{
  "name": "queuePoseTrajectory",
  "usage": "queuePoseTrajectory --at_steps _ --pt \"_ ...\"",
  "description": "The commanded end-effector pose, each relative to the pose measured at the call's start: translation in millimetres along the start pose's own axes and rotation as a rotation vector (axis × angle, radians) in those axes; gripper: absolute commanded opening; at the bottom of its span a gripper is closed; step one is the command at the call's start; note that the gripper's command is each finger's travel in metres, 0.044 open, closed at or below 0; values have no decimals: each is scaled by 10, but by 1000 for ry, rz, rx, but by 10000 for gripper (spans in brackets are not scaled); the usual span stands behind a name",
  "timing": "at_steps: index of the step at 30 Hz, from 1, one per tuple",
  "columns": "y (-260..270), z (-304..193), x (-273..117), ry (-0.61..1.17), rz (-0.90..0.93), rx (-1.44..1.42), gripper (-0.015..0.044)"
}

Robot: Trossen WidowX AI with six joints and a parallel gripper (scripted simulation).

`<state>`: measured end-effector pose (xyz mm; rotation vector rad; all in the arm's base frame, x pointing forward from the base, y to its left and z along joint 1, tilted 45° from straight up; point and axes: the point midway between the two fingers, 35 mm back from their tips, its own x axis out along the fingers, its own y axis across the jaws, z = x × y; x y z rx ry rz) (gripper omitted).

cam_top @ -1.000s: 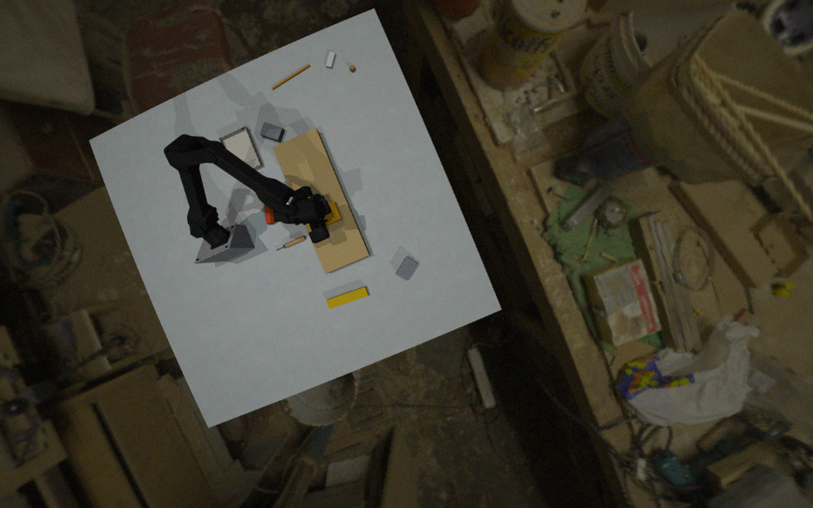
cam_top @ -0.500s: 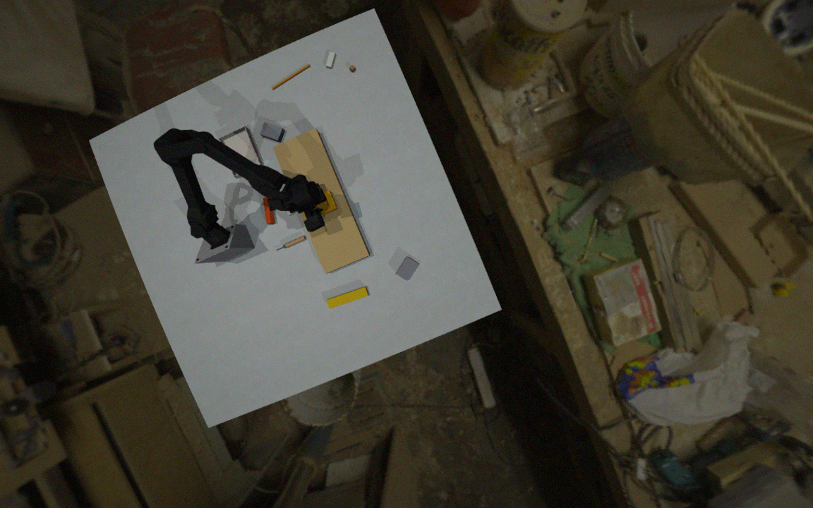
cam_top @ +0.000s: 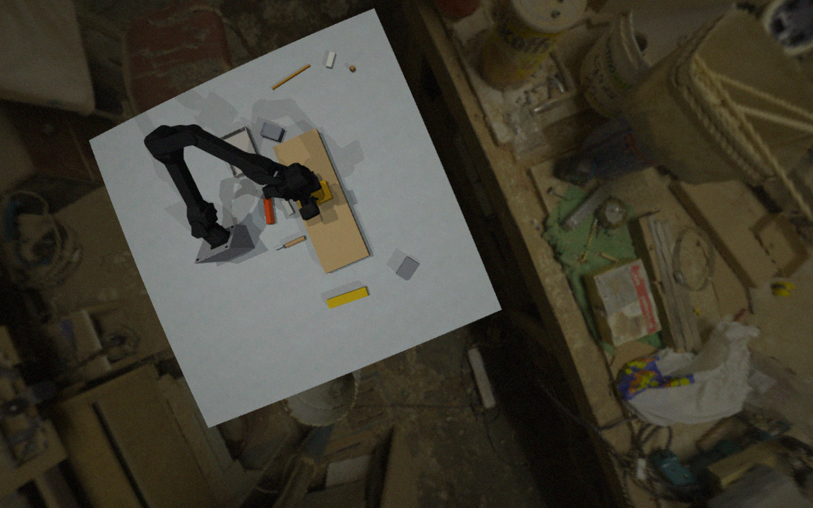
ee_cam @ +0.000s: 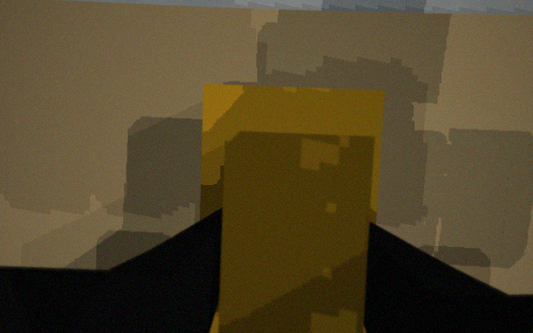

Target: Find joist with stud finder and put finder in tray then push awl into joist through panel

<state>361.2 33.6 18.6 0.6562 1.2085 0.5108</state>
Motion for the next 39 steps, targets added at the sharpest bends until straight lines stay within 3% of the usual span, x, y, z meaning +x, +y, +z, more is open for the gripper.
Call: queuePoseTrajectory --at_steps 1,39 --pt "131 -5 5 1 11 -3 0" --pt "1217 -4 -10 0 15 -2 0"
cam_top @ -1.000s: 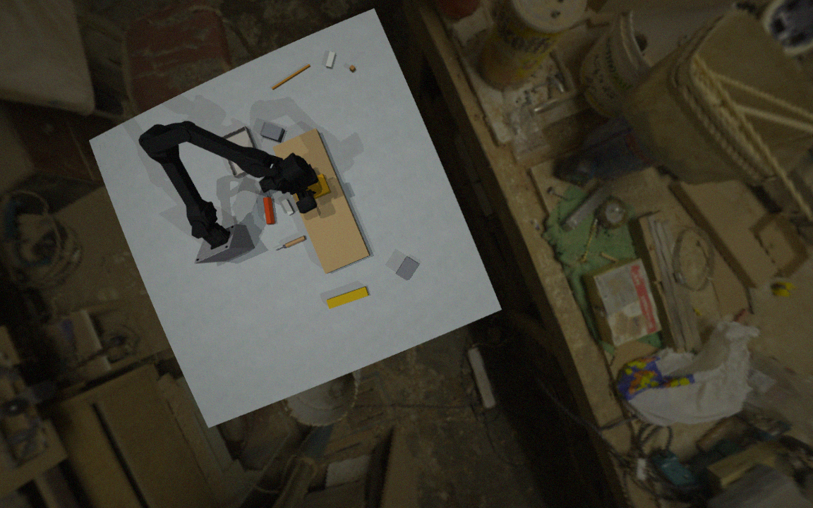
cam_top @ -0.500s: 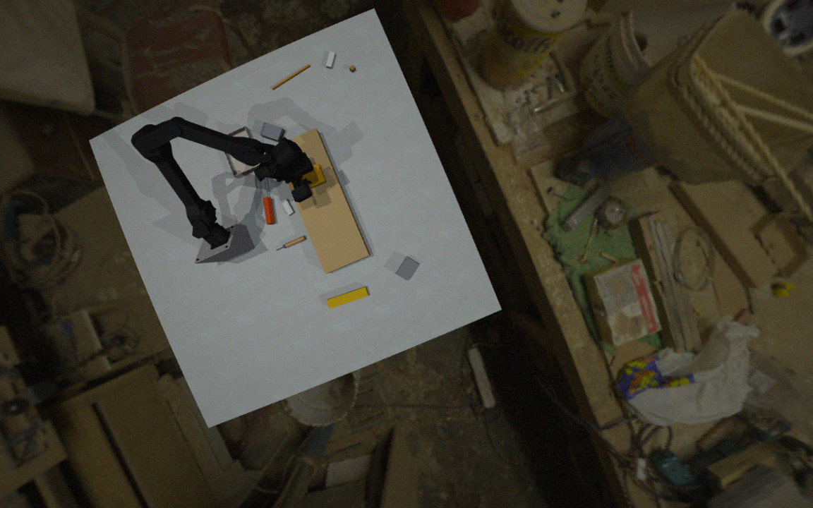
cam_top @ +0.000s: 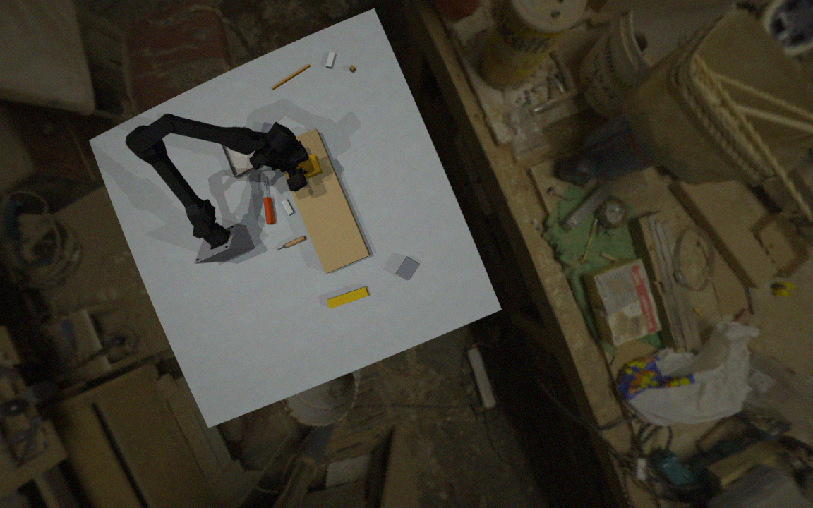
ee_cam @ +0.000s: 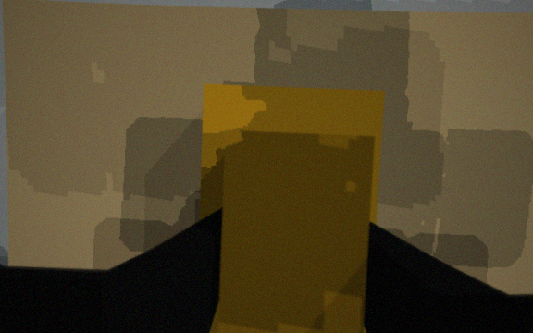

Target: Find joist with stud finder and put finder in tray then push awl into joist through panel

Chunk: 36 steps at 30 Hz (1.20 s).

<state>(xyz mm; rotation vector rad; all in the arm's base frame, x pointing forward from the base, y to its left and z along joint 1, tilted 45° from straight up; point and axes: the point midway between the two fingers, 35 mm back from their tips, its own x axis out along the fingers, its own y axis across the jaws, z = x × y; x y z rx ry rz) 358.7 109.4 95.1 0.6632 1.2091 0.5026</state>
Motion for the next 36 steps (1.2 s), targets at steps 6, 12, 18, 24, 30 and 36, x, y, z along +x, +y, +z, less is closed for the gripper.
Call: queuePoseTrajectory --at_steps 6,12,18,24,30,36 --pt "312 -2 0 3 18 -11 0" --pt "484 -3 -4 3 18 -11 0" --pt "656 -4 -9 3 19 -11 0" --pt "706 -4 -10 3 19 -11 0" --pt "655 -1 -10 0 10 -5 0" --pt "659 -4 -9 3 19 -11 0"
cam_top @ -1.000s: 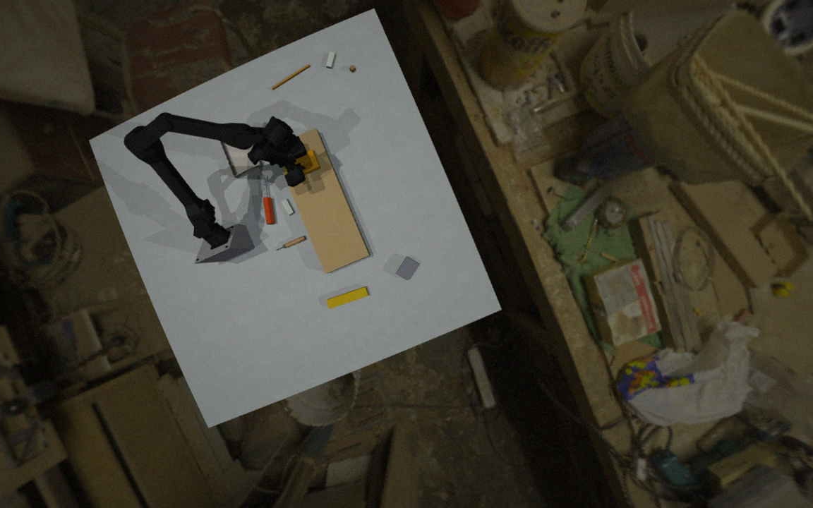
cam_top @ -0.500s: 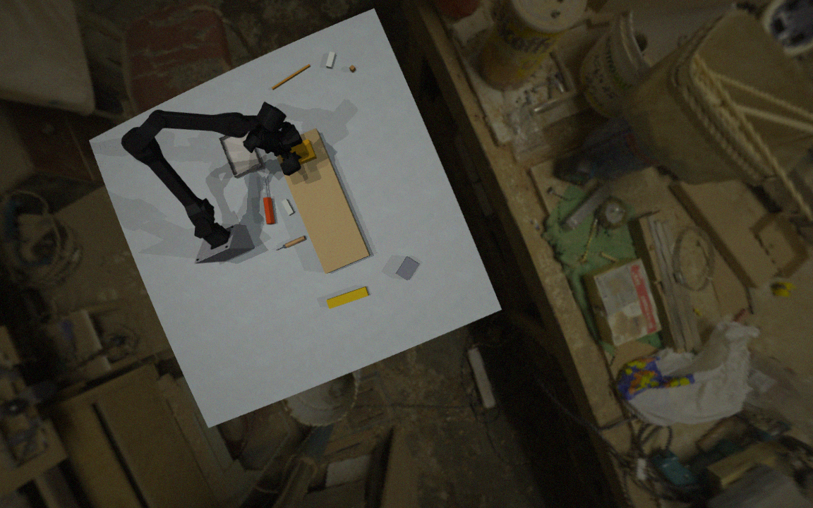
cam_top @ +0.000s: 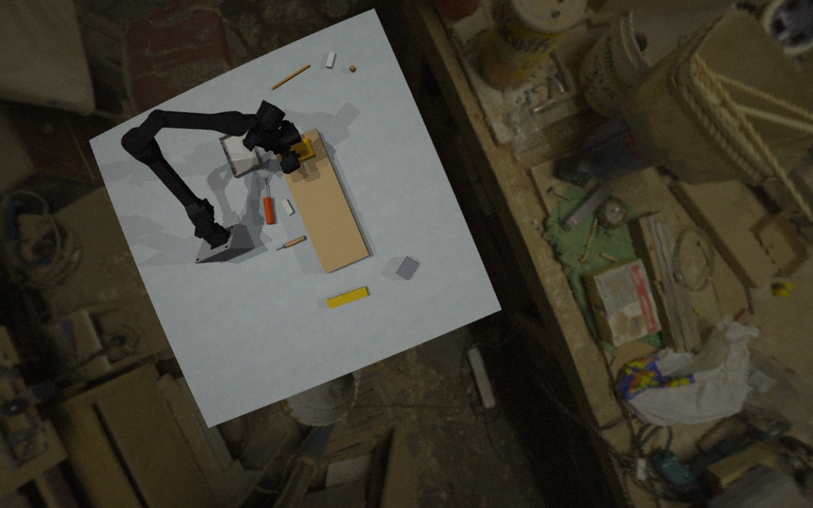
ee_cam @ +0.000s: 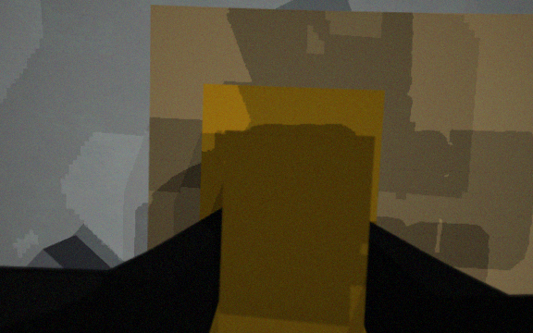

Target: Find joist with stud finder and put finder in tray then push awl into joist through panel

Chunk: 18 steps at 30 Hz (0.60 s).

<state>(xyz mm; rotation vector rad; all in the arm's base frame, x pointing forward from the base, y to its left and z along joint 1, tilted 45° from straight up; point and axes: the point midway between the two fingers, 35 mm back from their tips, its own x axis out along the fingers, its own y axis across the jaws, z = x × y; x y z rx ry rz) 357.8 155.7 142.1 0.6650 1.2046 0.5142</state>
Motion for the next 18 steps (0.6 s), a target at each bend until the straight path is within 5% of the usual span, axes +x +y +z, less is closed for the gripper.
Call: queuePoseTrajectory --at_steps 1,18 --pt "-25 -2 1 3 9 -5 0" --pt "-511 -2 8 3 7 -6 0"
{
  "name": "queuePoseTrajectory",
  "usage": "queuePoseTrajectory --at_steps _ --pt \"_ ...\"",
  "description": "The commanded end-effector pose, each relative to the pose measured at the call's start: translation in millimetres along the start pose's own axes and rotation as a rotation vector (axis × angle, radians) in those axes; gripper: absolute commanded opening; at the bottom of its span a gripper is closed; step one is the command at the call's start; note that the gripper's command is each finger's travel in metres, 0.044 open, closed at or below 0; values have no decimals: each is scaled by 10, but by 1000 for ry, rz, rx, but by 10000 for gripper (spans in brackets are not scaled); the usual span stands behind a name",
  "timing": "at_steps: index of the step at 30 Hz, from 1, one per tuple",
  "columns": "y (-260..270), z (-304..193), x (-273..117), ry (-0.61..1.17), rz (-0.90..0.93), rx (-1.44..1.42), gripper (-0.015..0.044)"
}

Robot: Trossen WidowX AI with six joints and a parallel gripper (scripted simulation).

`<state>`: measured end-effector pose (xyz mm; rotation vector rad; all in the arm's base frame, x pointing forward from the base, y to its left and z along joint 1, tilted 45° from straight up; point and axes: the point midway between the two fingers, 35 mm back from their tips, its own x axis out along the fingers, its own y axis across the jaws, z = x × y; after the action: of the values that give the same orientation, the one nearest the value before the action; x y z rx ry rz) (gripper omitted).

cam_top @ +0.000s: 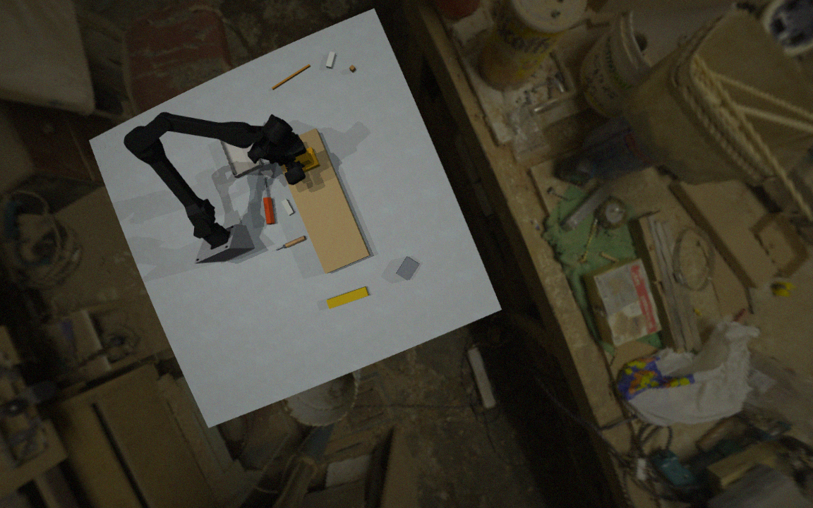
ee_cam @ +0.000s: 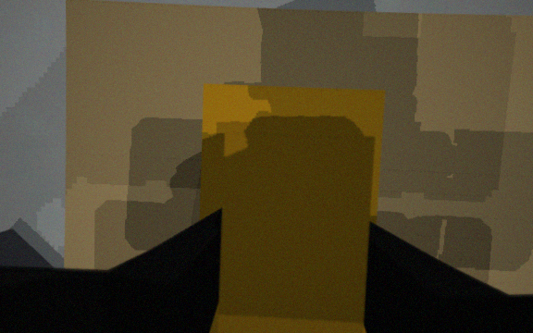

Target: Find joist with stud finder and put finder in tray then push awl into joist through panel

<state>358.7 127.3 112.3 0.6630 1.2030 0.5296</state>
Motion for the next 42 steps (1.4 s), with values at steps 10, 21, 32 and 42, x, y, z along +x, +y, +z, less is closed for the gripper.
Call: queuePoseTrajectory --at_steps 10,21,32,42 --pt "-385 -5 -2 -1 -5 3 0" --pt "-700 -7 -3 -1 -6 3 0" --pt "-1014 -9 -5 -1 -7 3 0" --pt "-1299 -11 -8 -1 -8 2 0"
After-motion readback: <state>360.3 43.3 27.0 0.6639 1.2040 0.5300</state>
